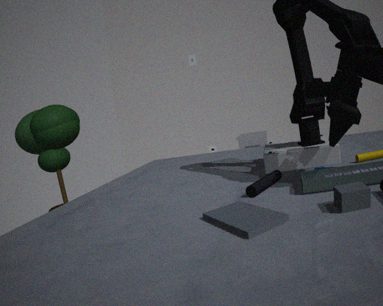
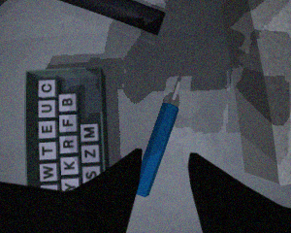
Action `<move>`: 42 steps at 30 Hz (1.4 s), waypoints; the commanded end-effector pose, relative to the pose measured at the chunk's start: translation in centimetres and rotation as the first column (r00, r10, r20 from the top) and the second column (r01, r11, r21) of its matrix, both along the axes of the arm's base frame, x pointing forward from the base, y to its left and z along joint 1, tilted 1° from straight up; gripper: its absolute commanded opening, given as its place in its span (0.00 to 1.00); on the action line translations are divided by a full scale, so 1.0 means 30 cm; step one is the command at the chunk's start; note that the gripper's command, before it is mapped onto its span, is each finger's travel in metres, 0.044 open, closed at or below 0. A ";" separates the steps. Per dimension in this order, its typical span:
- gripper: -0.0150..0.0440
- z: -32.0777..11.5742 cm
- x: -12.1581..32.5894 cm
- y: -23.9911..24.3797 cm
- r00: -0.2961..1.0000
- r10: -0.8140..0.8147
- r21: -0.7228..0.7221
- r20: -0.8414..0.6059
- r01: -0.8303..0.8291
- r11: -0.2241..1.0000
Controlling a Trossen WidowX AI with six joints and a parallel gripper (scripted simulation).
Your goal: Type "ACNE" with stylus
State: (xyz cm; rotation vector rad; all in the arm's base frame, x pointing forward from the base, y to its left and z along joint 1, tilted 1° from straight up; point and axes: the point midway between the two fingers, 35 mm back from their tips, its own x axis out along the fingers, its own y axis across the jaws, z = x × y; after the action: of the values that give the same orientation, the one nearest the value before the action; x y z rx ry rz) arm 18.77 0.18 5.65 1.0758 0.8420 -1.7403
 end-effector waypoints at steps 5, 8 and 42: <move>0.51 -0.014 -0.041 -0.032 0.962 -0.264 -0.145 0.074 0.272 0.951; 0.51 -0.014 -0.041 -0.032 0.962 -0.264 -0.145 0.074 0.272 0.951; 0.51 -0.091 -0.039 -0.036 0.962 -0.264 -0.145 0.074 0.272 0.951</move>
State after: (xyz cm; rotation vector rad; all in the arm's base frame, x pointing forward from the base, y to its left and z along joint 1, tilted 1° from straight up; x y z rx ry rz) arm 17.68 -0.81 3.30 1.1737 0.5399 -1.9534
